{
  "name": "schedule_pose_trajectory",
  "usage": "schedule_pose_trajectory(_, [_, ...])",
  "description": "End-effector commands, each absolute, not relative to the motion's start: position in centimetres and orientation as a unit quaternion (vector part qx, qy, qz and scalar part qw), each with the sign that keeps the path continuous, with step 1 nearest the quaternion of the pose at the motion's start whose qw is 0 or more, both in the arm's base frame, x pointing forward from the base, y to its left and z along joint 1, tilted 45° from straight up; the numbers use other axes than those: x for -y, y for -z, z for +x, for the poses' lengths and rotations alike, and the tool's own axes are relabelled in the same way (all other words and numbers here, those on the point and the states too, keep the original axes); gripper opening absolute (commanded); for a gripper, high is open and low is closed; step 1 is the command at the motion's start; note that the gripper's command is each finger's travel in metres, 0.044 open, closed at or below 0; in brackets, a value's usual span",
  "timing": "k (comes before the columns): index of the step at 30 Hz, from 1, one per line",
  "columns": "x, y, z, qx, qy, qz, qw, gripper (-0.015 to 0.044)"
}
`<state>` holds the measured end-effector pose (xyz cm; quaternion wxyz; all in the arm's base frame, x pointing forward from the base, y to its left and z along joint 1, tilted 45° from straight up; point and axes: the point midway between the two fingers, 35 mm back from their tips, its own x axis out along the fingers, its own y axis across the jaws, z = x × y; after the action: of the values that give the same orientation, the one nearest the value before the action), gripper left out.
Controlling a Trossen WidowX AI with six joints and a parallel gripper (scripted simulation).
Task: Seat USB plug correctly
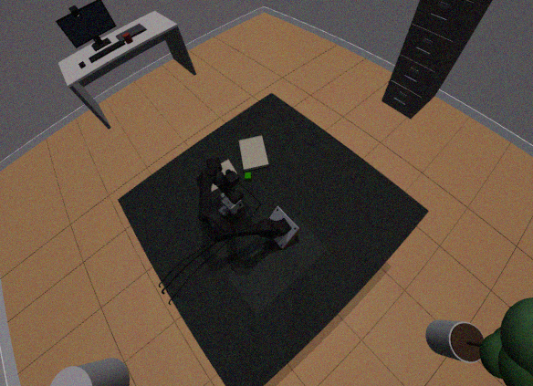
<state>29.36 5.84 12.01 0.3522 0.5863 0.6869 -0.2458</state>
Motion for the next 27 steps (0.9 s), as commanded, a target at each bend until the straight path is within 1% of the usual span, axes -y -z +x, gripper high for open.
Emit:
schedule_pose_trajectory(1, [-5.85, -11.92, 29.34, -0.686, 0.249, 0.585, 0.354, 0.0000])
schedule_pose_trajectory(27, [-6.00, -11.63, 29.32, -0.682, 0.255, 0.582, 0.361, 0.0000])
